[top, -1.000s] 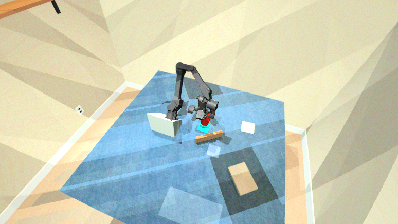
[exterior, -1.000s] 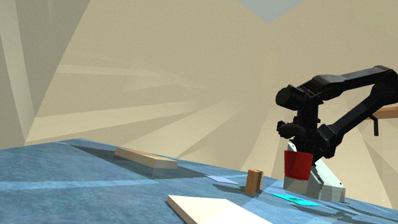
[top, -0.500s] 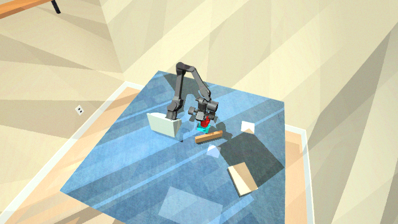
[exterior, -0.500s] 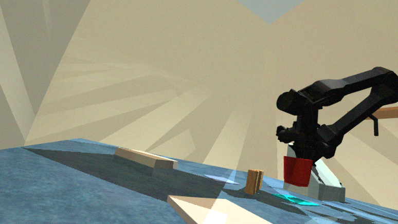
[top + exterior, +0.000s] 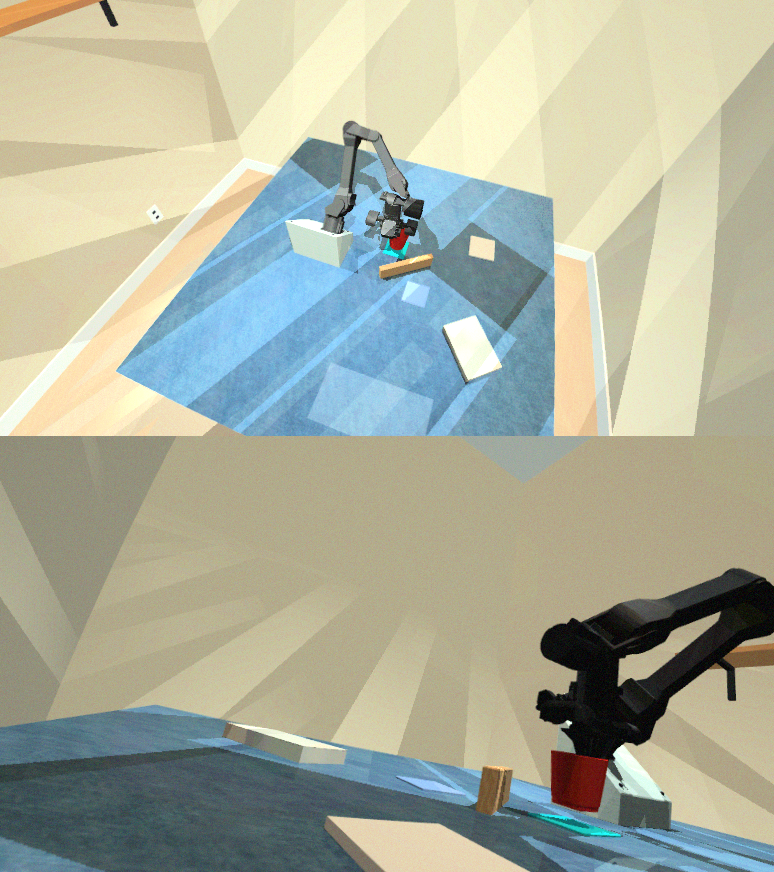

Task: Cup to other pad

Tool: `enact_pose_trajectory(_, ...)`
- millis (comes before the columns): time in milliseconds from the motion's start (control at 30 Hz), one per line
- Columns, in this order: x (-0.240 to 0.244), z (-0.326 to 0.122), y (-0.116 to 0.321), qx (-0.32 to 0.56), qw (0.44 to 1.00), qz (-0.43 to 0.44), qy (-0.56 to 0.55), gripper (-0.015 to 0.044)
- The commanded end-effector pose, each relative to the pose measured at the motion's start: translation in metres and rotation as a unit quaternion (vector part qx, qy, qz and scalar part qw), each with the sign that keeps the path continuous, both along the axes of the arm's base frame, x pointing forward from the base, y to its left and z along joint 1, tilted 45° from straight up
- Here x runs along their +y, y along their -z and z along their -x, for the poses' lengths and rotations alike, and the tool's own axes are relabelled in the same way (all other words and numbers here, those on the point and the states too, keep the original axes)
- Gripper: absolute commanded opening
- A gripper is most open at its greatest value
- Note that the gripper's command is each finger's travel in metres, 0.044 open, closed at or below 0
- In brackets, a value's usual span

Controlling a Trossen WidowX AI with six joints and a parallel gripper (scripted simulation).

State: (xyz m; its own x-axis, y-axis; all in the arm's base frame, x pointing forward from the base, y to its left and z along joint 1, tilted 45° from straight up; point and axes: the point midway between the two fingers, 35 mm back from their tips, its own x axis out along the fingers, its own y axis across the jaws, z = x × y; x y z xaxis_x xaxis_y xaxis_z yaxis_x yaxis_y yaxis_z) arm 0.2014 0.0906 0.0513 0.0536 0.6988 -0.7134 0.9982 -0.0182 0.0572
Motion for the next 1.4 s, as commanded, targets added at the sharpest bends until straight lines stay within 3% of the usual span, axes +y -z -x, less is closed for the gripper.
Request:
enact_pose_trajectory(0, 0.005, 0.002, 0.004, 0.004, 1.0, -0.002, -0.001, 0.0)
enact_pose_trajectory(933, 0.013, 0.001, 0.011, 0.0, 1.0, -0.002, 0.0, 0.0)
enact_pose_trajectory(1100, 0.013, 0.001, 0.011, 0.0, 1.0, -0.002, 0.0, 0.0128)
enact_pose_trajectory(1367, 0.012, 0.001, 0.01, 0.0, 1.0, -0.002, 0.0, 0.0128)
